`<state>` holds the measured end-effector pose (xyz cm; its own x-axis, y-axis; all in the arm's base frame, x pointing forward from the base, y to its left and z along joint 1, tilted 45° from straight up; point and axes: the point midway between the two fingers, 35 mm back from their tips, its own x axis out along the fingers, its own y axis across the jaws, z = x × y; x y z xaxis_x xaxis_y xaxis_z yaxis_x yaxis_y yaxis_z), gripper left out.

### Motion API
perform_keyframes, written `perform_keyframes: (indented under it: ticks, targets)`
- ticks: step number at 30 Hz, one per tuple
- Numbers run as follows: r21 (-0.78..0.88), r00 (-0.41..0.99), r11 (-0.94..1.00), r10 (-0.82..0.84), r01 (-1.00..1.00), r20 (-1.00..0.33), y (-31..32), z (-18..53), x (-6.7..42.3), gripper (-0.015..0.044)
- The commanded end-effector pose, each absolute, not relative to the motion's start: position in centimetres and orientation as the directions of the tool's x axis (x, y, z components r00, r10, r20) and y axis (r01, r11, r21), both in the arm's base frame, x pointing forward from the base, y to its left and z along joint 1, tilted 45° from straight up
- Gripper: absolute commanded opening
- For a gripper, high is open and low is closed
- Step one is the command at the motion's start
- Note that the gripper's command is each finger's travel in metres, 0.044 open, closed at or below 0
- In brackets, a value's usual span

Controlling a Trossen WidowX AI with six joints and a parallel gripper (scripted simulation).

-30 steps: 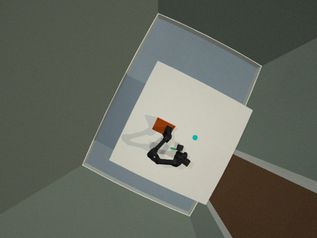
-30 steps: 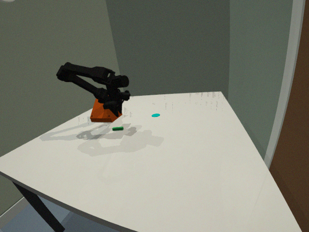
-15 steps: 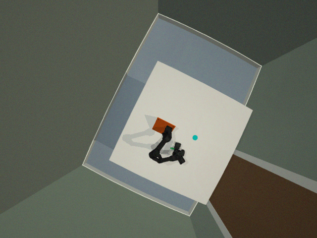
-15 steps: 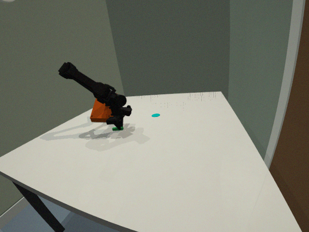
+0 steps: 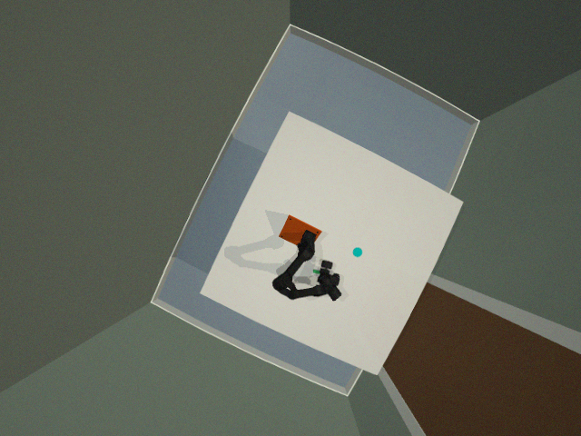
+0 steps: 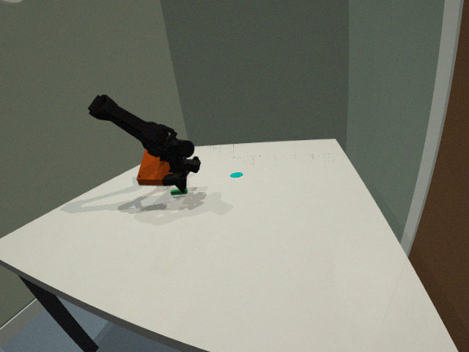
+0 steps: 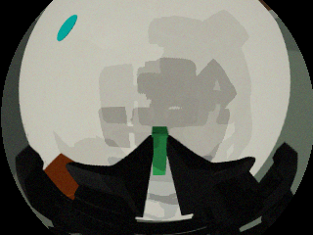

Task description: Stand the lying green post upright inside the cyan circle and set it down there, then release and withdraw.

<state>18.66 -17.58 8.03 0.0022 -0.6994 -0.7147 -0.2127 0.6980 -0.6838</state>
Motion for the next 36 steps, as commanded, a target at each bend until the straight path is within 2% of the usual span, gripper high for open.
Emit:
perform_keyframes:
  ticks: [1, 36]
  targets:
    - [-0.688, 0.008, 0.698, -0.701, -0.201, -0.713, -16.9, 9.0, 19.1, 0.0023]
    - [-0.692, 0.008, 0.688, -0.708, -0.219, -0.706, -10.3, 15.7, 18.7, 0.0023]
